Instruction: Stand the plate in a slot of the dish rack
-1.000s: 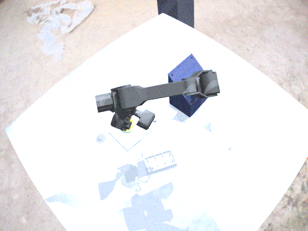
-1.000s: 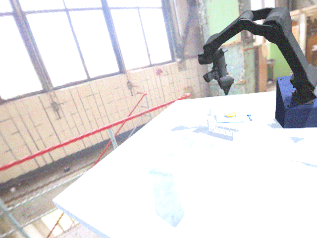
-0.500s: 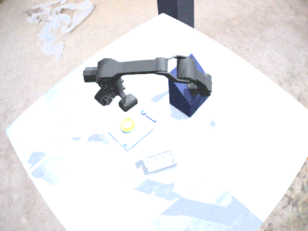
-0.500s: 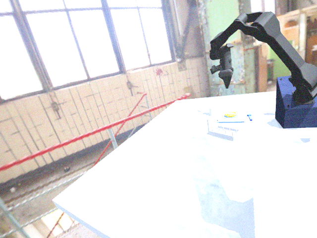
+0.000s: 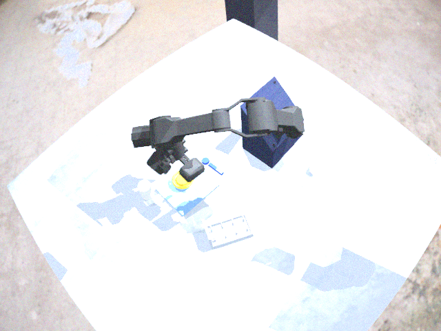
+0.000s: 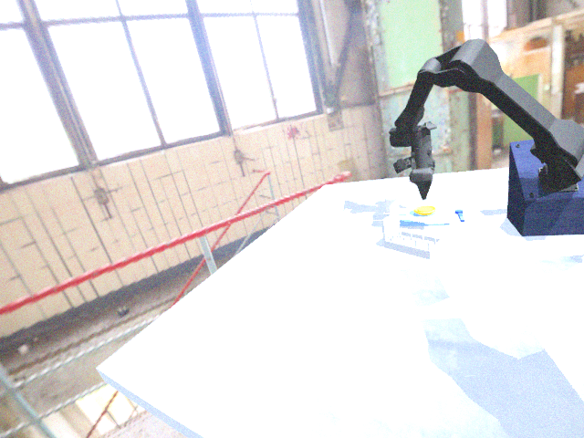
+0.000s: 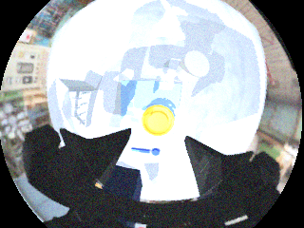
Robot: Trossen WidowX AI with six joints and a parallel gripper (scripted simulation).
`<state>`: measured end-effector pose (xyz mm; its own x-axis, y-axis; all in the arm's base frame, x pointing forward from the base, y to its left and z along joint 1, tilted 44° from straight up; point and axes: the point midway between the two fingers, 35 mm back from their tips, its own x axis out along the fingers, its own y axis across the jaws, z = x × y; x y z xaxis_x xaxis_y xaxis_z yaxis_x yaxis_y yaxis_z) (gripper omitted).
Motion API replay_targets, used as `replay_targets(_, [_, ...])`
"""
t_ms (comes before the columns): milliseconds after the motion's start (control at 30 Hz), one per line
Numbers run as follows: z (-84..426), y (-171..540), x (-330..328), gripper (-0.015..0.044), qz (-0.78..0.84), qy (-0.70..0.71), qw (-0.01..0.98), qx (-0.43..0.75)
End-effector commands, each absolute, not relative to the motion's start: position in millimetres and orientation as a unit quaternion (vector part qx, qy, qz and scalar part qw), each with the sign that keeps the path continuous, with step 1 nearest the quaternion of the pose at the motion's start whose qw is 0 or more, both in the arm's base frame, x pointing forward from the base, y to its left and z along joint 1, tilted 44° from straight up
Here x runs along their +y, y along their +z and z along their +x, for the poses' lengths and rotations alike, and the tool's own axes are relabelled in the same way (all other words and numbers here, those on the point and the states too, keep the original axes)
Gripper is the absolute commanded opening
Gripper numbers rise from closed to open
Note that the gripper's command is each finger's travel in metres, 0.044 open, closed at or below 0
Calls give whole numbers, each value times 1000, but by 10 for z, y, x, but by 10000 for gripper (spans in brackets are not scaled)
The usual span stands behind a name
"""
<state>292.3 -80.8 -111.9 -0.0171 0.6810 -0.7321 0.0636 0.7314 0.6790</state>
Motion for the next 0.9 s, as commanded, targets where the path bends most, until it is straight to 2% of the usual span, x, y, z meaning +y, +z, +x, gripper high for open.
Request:
replay_targets(0, [2932, -1134, -791, 400, 277, 239, 647, 669])
replay_targets(867, [2938, -1443, -493, 400, 278, 239, 647, 668])
